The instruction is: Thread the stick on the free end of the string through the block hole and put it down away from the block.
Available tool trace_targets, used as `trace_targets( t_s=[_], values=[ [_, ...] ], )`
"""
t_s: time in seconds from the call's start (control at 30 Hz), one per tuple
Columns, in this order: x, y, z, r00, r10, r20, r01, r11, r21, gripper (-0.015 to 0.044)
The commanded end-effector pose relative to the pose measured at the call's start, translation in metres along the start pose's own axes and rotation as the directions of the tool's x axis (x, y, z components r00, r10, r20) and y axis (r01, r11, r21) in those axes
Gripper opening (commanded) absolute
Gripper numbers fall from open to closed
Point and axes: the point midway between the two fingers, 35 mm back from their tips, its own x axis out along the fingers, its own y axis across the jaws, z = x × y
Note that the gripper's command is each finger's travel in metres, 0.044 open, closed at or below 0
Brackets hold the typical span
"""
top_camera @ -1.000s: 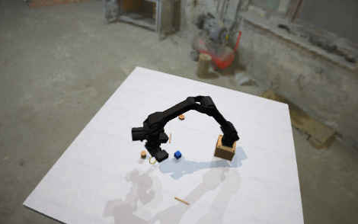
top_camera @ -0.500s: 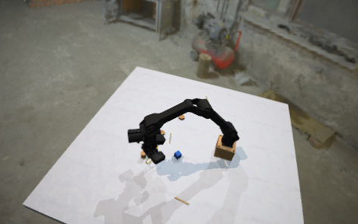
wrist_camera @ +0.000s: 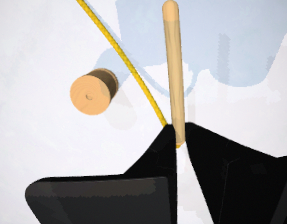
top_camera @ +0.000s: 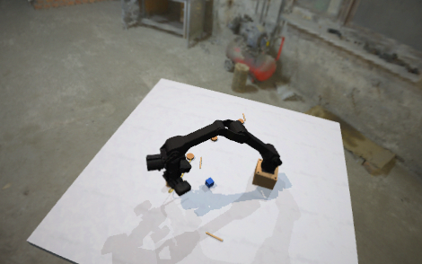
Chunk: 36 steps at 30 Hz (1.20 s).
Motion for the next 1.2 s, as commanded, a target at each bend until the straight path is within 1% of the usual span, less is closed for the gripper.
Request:
trace_targets(
  t_s=[0.0, 0.4, 1.17],
  values=[
    [0.004, -0.001, -0.005, 1.0, -0.003, 0.004, 0.003, 1.0, 0.003, 0.0],
    [0.005, -0.003, -0.017, 1.0, -0.003, -0.001, 0.003, 1.0, 0.004, 0.0],
    [0.021, -0.018, -0.011, 1.0, -0.005, -0.001, 0.005, 1.0, 0.004, 0.0]
  ],
)
